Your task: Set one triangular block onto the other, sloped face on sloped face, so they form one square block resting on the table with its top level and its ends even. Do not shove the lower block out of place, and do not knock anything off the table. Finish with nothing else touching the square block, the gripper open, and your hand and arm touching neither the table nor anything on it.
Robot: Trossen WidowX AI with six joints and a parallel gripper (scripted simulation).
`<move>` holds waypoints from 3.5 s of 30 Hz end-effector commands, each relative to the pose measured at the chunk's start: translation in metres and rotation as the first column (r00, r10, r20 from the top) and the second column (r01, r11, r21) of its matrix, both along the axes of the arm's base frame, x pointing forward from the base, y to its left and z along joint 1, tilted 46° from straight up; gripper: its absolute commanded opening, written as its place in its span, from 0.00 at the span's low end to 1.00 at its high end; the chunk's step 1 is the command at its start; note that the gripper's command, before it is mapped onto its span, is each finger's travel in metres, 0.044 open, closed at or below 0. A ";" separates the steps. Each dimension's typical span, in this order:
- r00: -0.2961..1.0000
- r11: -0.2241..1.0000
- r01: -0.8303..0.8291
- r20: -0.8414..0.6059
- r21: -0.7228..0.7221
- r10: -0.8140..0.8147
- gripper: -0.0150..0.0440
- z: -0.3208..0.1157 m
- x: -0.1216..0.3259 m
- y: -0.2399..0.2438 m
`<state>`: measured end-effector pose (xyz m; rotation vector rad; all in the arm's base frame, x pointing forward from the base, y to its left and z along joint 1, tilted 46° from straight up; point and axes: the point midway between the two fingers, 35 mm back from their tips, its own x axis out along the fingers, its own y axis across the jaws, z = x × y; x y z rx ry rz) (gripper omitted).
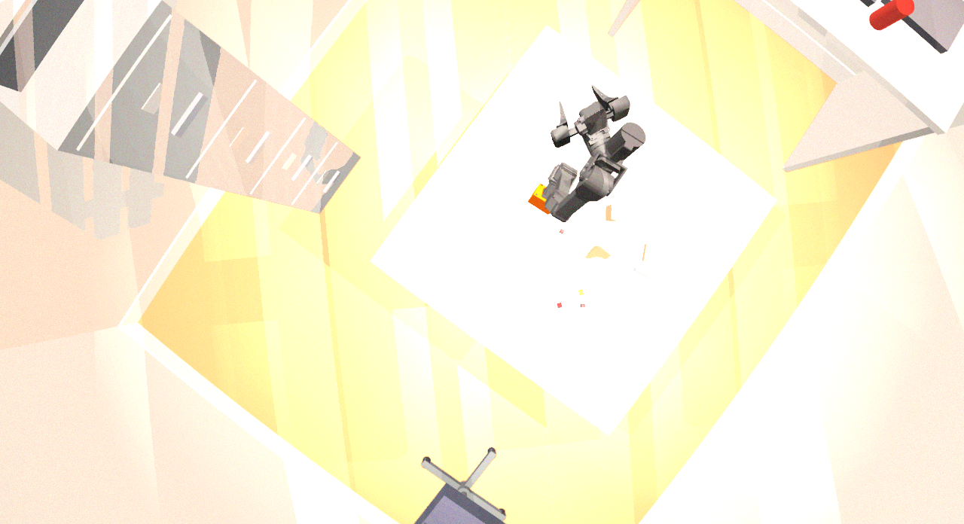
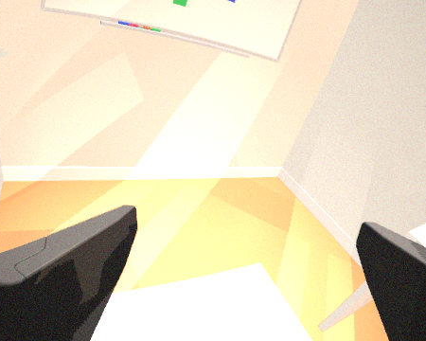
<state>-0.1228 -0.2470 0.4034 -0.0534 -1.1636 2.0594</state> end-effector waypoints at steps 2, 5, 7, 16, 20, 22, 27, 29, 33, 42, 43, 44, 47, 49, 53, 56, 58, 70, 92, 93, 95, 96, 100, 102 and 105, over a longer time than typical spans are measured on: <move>1.000 1.000 0.027 0.005 0.005 -0.027 1.00 0.004 -0.002 0.007; 0.990 0.990 0.138 0.023 -0.010 -0.138 1.00 0.026 -0.009 0.044; 0.977 0.975 0.214 0.034 -0.054 -0.212 1.00 0.041 -0.012 0.077; 0.888 0.865 0.460 0.124 -0.203 -0.443 1.00 0.077 0.012 0.203; 0.822 0.774 0.569 0.173 -0.277 -0.542 1.00 0.083 0.033 0.261; 0.783 0.720 0.621 0.201 -0.308 -0.589 1.00 0.084 0.048 0.289; 0.674 0.565 0.731 0.278 -0.382 -0.684 1.00 0.076 0.096 0.351; 0.629 0.497 0.765 0.311 -0.409 -0.712 1.00 0.069 0.118 0.372; 0.540 0.341 0.798 0.339 -0.496 -0.770 1.00 0.051 0.166 0.402; 0.391 0.023 0.797 0.487 -0.603 -0.781 1.00 -0.012 0.280 0.441; 0.379 -0.011 0.791 0.504 -0.612 -0.776 1.00 -0.021 0.292 0.443; 0.368 -0.044 0.783 0.520 -0.620 -0.770 1.00 -0.030 0.305 0.443; 0.342 -0.143 0.754 0.568 -0.642 -0.749 1.00 -0.059 0.341 0.441; 0.330 -0.206 0.728 0.596 -0.654 -0.732 1.00 -0.081 0.364 0.436; 0.307 -0.323 0.676 0.652 -0.662 -0.694 1.00 -0.123 0.406 0.417; 0.299 -0.403 0.631 0.688 -0.663 -0.662 1.00 -0.156 0.433 0.397; 0.299 -0.445 0.603 0.705 -0.662 -0.644 1.00 -0.175 0.446 0.384; 0.434 -0.642 0.308 0.704 -0.702 -0.562 1.00 -0.319 0.479 0.288; 0.533 -0.691 0.125 0.636 -0.712 -0.559 1.00 -0.410 0.459 0.233; 0.533 -0.691 0.125 0.636 -0.712 -0.559 1.00 -0.411 0.459 0.233; 0.533 -0.691 0.125 0.636 -0.712 -0.559 1.00 -0.415 0.459 0.234; 0.533 -0.691 0.125 0.636 -0.712 -0.559 1.00 -0.416 0.459 0.234; 0.533 -0.691 0.125 0.636 -0.712 -0.559 1.00 -0.423 0.459 0.234; 0.533 -0.691 0.125 0.636 -0.712 -0.559 1.00 -0.426 0.459 0.235; 0.533 -0.691 0.125 0.636 -0.712 -0.559 1.00 -0.431 0.459 0.235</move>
